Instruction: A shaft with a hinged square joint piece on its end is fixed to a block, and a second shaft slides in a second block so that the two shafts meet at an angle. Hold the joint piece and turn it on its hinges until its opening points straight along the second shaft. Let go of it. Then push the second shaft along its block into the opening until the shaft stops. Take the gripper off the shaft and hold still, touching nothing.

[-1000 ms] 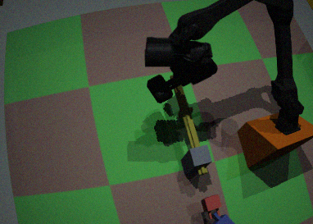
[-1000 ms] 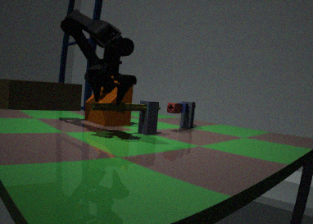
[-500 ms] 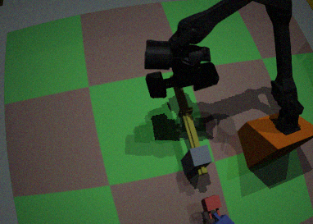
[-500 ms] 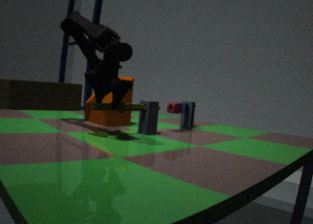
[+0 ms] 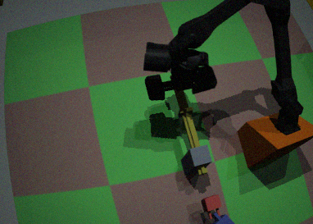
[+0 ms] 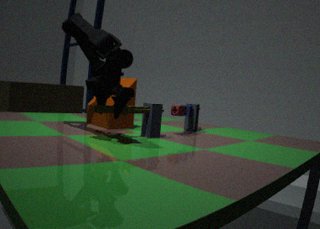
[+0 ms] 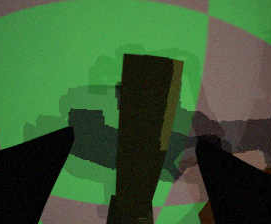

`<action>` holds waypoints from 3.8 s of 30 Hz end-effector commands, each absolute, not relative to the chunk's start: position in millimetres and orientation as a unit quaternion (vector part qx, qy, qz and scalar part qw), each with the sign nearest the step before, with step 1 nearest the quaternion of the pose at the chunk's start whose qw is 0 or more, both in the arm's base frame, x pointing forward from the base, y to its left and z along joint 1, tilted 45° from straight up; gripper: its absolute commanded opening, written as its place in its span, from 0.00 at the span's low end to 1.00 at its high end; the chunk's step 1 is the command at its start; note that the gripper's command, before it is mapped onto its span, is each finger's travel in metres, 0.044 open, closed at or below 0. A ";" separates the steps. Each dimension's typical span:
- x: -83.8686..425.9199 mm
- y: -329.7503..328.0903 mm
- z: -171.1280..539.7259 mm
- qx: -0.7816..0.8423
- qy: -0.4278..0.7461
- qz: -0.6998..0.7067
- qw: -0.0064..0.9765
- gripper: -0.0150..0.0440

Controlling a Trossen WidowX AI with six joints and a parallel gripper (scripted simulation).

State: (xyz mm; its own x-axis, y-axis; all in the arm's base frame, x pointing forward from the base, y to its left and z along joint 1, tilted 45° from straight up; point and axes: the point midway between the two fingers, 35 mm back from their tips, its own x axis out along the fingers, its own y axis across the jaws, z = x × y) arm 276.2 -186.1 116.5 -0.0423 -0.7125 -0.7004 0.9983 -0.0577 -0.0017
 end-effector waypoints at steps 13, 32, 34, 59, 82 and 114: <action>274.3 -193.0 107.0 0.274 0.265 -0.674 0.633 0.60; 274.3 -193.0 107.0 0.274 0.265 -0.674 0.633 0.38; 274.3 -193.0 107.0 0.274 0.265 -0.674 0.633 0.37; 274.2 -193.2 108.0 0.273 0.262 -0.675 0.633 0.37; 274.2 -193.2 108.0 0.273 0.262 -0.675 0.633 0.37; 274.2 -193.2 108.0 0.273 0.262 -0.675 0.633 0.37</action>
State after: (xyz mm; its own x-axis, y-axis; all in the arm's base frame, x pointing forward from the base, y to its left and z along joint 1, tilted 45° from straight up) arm 274.2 -193.2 108.0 -0.0487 -0.7116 -0.7009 0.9981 -0.0603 -0.0081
